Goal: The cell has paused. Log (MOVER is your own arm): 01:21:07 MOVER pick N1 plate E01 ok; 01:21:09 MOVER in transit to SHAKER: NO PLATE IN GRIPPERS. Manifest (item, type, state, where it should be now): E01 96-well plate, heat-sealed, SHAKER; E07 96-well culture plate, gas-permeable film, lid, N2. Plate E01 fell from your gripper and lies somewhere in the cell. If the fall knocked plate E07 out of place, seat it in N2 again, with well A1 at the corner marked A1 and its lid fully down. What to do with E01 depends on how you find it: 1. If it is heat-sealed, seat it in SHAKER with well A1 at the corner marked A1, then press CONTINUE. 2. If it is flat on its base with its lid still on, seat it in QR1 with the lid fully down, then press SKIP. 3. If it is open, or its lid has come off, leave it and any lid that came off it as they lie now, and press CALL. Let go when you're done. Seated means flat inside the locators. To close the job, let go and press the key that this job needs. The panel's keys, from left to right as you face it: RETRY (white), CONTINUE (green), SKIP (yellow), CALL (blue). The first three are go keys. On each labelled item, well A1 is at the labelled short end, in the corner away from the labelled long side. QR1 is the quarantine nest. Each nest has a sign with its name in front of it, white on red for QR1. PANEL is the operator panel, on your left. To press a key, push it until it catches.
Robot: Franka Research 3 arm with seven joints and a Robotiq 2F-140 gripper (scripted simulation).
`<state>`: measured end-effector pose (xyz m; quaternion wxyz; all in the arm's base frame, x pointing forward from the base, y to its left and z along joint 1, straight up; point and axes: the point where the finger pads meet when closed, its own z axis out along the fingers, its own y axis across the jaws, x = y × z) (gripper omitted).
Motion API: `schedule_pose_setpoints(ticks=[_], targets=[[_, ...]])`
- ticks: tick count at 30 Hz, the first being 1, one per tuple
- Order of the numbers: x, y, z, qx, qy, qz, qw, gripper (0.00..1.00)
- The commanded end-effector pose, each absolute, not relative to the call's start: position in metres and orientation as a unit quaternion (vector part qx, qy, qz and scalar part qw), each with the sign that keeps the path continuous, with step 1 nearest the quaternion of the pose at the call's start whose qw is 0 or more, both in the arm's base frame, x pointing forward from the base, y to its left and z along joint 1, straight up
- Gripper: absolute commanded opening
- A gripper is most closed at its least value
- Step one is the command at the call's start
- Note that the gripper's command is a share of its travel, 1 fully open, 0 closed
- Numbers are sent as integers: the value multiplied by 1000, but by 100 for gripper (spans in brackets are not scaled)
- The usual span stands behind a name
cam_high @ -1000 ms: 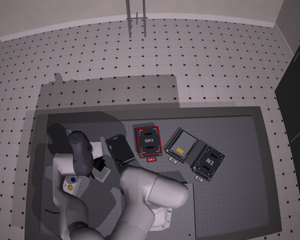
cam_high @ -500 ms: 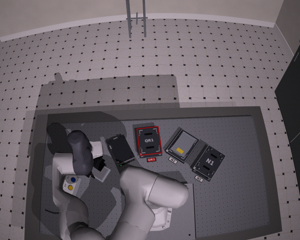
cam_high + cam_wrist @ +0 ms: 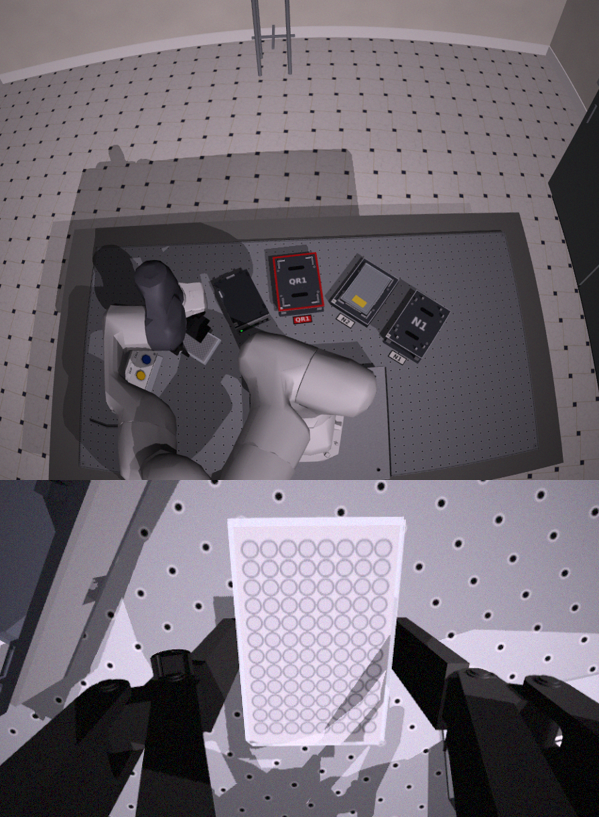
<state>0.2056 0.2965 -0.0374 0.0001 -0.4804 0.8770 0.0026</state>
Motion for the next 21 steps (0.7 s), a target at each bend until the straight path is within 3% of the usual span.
schedule_pose_setpoints(ticks=[1, 21], targets=[[205, 295, -37, -478, 878, 2, -2, 10], [205, 295, -18, -478, 878, 2, -2, 10]])
